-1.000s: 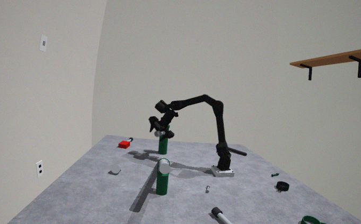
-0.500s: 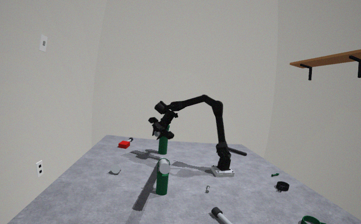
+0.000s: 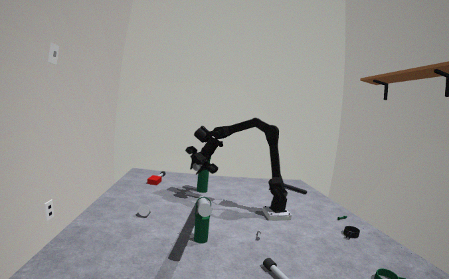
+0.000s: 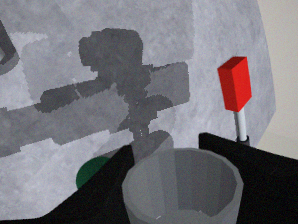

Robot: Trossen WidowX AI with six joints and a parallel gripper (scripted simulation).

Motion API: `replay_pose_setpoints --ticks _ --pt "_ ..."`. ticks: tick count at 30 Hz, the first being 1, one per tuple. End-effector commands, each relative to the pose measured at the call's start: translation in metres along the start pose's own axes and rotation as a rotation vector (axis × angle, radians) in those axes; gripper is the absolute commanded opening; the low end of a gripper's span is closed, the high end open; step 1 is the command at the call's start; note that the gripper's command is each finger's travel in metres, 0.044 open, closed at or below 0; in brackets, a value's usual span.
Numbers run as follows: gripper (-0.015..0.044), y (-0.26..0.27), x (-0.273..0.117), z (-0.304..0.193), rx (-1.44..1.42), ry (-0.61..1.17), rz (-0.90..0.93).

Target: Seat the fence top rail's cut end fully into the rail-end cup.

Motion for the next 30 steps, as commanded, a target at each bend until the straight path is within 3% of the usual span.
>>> replay_pose_setpoints --ticks 1,30 --pt "0.0000 0.005 -0.003 -0.002 -0.043 -0.023 -0.006" --pt "0.0000 0.023 -0.012 -0.012 -0.234 -0.130 -0.025"
Point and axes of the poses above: the point midway between the two fingers, 35 mm back from their tips, its own x axis out along the fingers, its own y axis across the jaws, z = x × y, the point moved 9 cm from there along -x, back along the fingers, and after that the axes turned 11 degrees about -x, right-handed, at the moved point
